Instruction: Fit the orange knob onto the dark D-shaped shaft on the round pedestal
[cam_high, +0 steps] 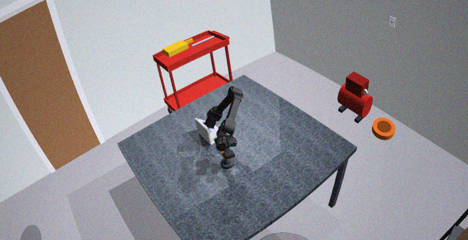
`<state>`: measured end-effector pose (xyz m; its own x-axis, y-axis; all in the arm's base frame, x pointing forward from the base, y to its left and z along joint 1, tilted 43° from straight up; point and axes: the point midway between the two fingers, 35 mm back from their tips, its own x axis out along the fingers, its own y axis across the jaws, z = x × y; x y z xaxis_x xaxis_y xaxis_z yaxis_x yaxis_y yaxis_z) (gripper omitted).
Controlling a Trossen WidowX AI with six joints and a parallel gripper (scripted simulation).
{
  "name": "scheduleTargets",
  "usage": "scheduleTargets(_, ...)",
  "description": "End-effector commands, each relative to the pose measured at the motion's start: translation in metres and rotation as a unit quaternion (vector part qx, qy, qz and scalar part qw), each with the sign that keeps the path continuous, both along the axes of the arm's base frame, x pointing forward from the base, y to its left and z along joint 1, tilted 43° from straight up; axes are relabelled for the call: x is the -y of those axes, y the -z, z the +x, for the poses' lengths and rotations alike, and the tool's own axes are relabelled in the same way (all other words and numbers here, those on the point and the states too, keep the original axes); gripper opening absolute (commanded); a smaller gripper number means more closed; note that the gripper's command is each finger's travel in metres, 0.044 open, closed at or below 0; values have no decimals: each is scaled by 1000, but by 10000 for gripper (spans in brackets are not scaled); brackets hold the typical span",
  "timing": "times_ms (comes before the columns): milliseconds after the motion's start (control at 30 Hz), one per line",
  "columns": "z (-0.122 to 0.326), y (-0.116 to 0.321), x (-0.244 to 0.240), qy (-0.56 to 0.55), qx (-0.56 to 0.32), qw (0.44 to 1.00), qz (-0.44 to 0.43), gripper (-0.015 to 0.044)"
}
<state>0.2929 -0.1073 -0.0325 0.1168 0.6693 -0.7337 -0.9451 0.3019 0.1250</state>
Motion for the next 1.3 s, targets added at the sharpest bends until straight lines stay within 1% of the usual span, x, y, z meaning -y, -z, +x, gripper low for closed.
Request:
scheduleTargets(0, 0, 0, 1, -1, 2, 1000, -1, 0)
scheduleTargets(1267, -1, 2, -1, -1, 2, 1000, -1, 0)
